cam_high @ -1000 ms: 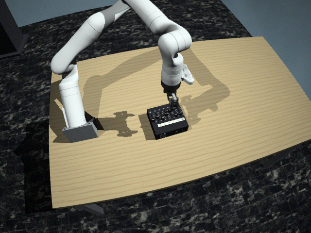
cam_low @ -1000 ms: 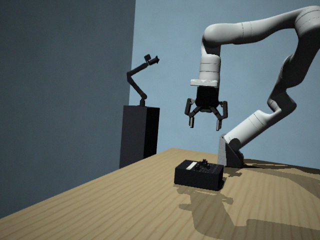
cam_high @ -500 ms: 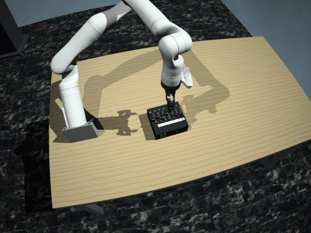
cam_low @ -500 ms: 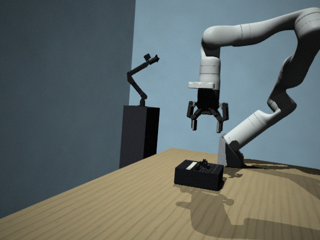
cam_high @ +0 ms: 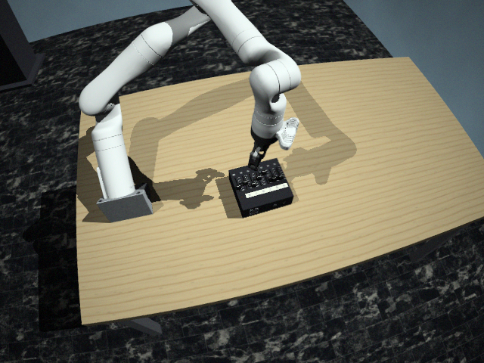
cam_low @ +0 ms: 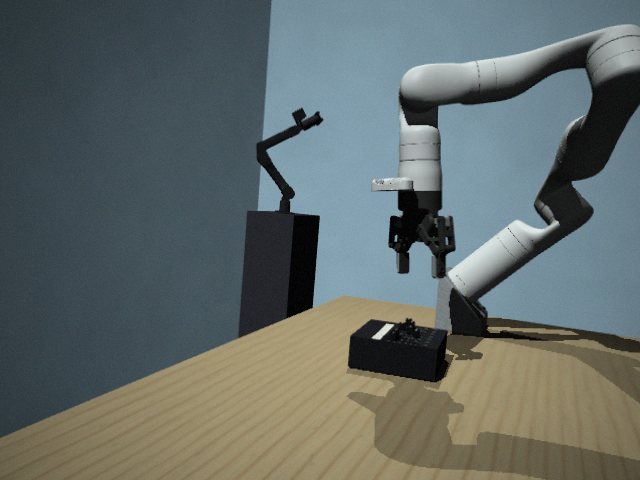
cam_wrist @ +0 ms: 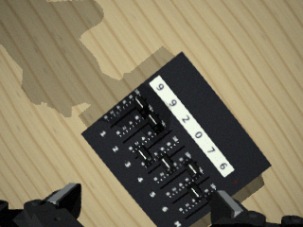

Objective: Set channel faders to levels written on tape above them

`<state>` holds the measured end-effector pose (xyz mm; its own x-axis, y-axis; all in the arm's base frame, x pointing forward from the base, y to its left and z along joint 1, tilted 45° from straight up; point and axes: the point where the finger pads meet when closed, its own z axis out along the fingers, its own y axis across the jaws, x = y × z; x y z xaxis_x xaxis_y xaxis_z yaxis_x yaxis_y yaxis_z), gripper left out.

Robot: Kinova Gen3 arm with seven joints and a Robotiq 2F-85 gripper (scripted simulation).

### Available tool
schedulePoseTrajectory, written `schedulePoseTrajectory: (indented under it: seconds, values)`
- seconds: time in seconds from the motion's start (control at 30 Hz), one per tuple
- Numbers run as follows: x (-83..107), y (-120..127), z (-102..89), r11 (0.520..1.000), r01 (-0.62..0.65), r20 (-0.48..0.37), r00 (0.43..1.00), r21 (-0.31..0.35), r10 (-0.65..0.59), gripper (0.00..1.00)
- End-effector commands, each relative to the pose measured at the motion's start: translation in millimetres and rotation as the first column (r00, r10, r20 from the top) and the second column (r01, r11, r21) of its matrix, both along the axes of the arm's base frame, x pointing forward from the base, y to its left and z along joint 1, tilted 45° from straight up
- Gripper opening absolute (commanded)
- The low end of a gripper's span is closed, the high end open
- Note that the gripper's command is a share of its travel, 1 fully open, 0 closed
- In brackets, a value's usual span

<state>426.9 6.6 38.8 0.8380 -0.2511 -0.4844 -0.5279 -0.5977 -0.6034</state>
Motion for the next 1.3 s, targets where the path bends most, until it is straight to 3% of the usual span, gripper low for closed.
schedulePoseTrajectory:
  seconds: [0.0, 0.2, 0.43, 0.5, 0.7, 0.93, 1.27]
  values:
    - [-1.1, 5.3, -2.3, 0.999, 0.036, -0.058, 0.998, -0.002, -0.036, 1.00]
    - [-1.4, 18.0, -3.9, 0.984, 0.177, -0.244, 0.953, -0.028, -0.179, 1.00]
    - [-1.5, 30.8, -5.5, 0.948, 0.307, -0.424, 0.850, -0.085, -0.313, 1.00]
    - [-1.5, 30.8, -5.5, 0.948, 0.307, -0.424, 0.850, -0.085, -0.313, 1.00]
    - [-1.3, 38.9, -6.6, 0.915, 0.378, -0.529, 0.753, -0.138, -0.391, 1.00]
    - [-1.1, 44.6, -7.3, 0.889, 0.421, -0.595, 0.673, -0.181, -0.440, 1.00]
    - [-1.1, 46.6, -7.6, 0.879, 0.435, -0.617, 0.641, -0.197, -0.456, 1.00]
